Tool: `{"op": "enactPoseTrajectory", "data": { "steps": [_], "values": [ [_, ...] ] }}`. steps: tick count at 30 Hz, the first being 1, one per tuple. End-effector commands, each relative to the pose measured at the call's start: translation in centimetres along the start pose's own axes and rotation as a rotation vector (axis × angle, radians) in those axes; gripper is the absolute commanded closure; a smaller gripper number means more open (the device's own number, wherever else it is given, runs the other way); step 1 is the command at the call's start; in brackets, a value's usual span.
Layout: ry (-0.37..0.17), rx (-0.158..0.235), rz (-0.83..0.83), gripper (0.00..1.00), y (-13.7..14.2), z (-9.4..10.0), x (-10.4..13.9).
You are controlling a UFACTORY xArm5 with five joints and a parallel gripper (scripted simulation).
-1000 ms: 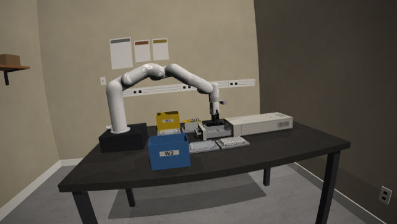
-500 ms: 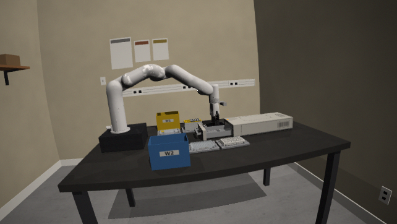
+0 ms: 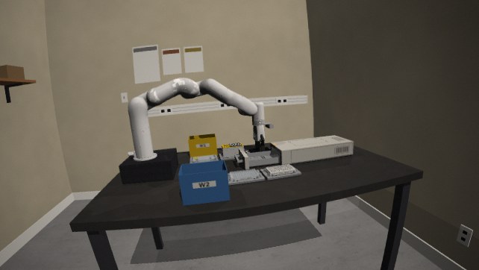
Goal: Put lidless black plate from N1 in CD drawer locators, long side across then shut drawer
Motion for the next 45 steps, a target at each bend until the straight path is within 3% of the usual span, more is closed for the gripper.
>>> {"op": "enactPoseTrajectory", "data": {
  "steps": [1,8,9,45],
  "values": [
    [0.003,-0.007,0.0,0.0,-0.04,0.27,-0.16],
    [0.003,-0.007,0.0,0.0,-0.04,0.27,-0.16],
    [0.003,-0.007,0.0,1.0,-0.04,0.34,-0.16],
    [0.003,-0.007,0.0,1.0,-0.04,0.38,-0.16]
  ]
}}
Point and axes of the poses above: the point where the finger pads meet when closed, its own z axis back along the fingers, its own y axis across the jaws, x = y × z, the point moved 6 cm from there along z, back along the fingers, and after that the axes turned 11 degrees about -z, right-handed, at the moved point
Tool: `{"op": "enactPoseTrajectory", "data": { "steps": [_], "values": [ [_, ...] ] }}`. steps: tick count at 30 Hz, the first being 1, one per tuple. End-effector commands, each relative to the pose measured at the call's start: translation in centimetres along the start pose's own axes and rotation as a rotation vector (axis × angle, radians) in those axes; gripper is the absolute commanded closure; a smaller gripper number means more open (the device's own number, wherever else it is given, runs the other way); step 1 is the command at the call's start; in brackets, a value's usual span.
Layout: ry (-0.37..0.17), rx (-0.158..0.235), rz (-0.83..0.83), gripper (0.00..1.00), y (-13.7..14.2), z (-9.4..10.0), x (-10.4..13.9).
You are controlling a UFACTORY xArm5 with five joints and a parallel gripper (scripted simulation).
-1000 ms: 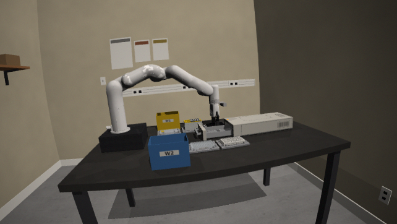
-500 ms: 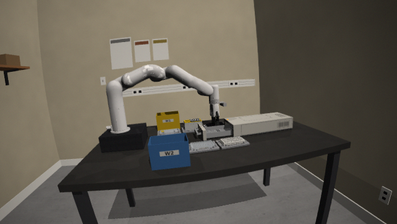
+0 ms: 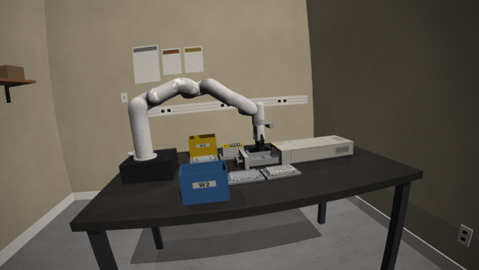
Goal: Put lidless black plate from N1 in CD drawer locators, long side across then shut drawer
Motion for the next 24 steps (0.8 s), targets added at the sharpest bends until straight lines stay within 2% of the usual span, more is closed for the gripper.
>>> {"op": "enactPoseTrajectory", "data": {
  "steps": [1,24],
  "values": [
    [0.003,-0.007,0.0,1.0,-0.04,0.3,-0.17],
    [0.003,-0.007,0.0,1.0,-0.04,0.76,-0.17]
  ]
}}
Point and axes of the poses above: the point where the finger pads meet when closed, its own z axis back along the fingers, its own y axis across the jaws, x = y × z, the point moved 6 cm from there along z, back along the fingers, and after that the axes turned 11 degrees about -z, right-handed, at the moved point
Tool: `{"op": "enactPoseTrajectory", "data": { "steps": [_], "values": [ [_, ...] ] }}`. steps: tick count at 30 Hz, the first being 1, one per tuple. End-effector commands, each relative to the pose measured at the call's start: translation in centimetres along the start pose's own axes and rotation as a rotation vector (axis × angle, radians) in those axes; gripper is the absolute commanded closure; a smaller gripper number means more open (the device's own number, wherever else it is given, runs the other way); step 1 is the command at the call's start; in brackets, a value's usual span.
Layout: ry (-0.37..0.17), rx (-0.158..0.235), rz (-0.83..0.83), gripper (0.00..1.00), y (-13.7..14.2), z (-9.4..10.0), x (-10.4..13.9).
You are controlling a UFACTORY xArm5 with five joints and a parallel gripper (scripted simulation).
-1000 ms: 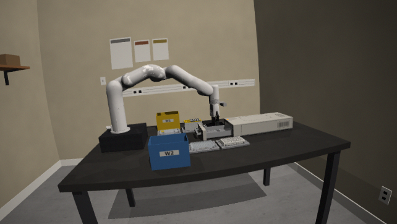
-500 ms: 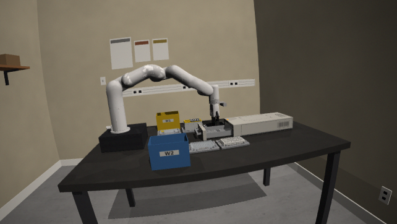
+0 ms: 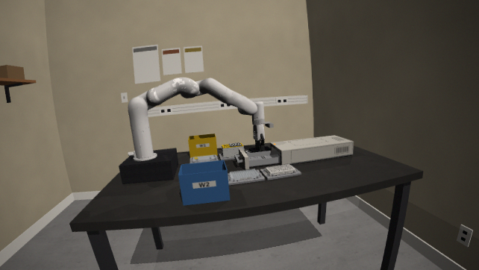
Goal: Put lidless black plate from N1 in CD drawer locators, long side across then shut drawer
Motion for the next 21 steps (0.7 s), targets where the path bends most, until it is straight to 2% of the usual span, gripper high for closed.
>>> {"op": "enactPoseTrajectory", "data": {
  "steps": [1,21],
  "values": [
    [0.003,-0.007,0.0,1.0,0.0,0.5,-0.1],
    [0.003,-0.007,0.0,1.0,0.0,1.7,-0.1]
  ]
}}
Point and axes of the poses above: the point where the finger pads meet when closed, its own z axis back along the fingers, its own y axis across the jaws, x = y × z, the point moved 6 cm from there along z, back along the fingers, and after that the axes turned 11 degrees about -z, right-handed, at the moved point
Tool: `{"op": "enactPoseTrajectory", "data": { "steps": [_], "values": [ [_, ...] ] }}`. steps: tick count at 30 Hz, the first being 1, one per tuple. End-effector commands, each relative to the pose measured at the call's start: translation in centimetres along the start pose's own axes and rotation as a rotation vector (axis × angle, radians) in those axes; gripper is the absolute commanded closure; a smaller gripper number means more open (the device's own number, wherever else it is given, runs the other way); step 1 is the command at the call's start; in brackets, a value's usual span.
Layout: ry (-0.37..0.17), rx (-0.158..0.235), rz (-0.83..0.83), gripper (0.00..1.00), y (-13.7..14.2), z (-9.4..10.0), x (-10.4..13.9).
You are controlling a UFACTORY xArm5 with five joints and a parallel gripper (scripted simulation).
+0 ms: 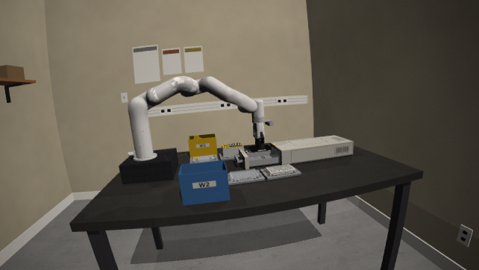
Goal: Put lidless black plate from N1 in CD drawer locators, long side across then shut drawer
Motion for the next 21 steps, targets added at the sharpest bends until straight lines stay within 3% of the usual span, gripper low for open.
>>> {"op": "enactPoseTrajectory", "data": {
  "steps": [1,12,21],
  "values": [
    [0.004,-0.007,0.0,1.0,0.0,0.6,-0.2],
    [0.004,-0.007,0.0,1.0,0.0,0.8,-0.2],
    [0.004,-0.007,0.0,1.0,0.0,2.3,-0.2]
  ]
}}
Point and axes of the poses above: the point where the finger pads meet when closed, its own z axis back along the fingers, its own y axis across the jaws, x = y × z, the point moved 6 cm from there along z, back along the fingers, and after that the axes turned 11 degrees about -z, right-handed, at the moved point
